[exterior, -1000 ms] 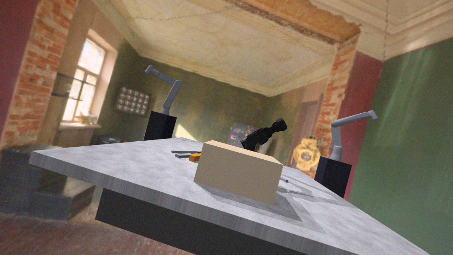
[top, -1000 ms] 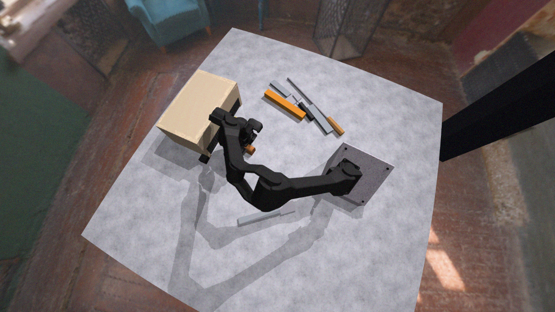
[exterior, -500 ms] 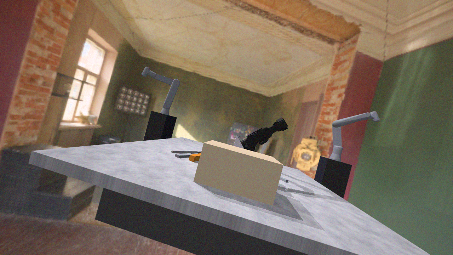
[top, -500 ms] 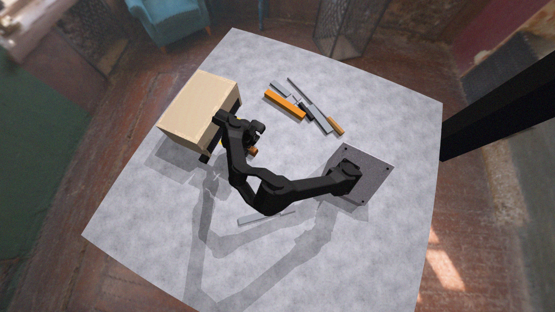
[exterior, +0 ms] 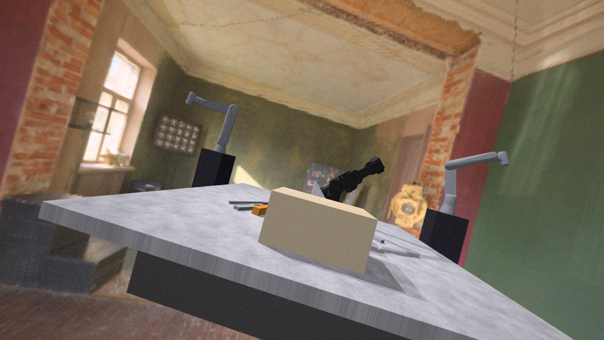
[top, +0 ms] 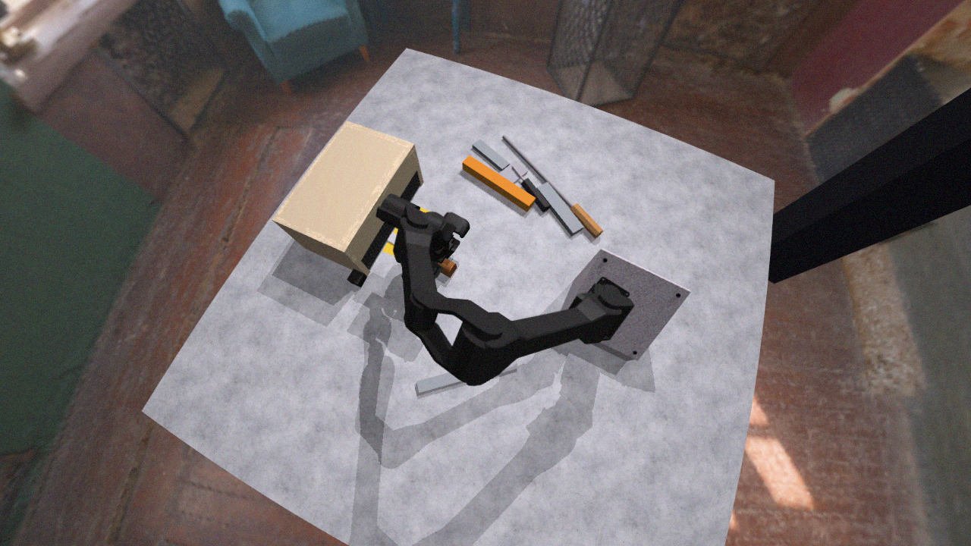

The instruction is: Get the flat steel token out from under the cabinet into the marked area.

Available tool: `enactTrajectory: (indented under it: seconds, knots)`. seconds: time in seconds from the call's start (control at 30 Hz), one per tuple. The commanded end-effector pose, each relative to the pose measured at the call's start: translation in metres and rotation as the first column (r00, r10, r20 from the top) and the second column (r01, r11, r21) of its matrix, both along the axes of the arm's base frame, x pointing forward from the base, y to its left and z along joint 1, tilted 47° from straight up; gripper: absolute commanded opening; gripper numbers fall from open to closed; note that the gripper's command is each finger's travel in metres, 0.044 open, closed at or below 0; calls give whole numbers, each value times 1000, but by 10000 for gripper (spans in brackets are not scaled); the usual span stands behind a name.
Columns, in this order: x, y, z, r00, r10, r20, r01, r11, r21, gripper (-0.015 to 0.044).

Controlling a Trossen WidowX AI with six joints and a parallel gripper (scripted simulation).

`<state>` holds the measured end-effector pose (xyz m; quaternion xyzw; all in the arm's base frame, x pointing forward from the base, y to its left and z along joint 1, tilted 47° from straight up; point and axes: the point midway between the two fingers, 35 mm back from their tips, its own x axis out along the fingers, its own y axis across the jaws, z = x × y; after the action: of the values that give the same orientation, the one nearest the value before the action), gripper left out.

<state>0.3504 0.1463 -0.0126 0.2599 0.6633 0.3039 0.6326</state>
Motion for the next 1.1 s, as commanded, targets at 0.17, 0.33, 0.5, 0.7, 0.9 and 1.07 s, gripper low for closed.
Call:
enactTrajectory:
  seconds: [0.17, 0.33, 0.5, 0.7, 0.9, 1.07]
  knots:
    - [-12, 0, 0, 1000, -1, -10, 1, 1000, -2, 0]
    - [-17, 0, 0, 1000, -1, -10, 1, 1000, -2, 0]
    - [-22, -1, 0, 1000, -1, -10, 1, 1000, -2, 0]
    - [-28, -1, 0, 1000, -1, -11, 1, 1000, -2, 0]
    - [-34, -1, 0, 1000, -1, -11, 1, 1000, -2, 0]
    - [-39, -2, 0, 1000, -1, -12, 1, 1000, -2, 0]
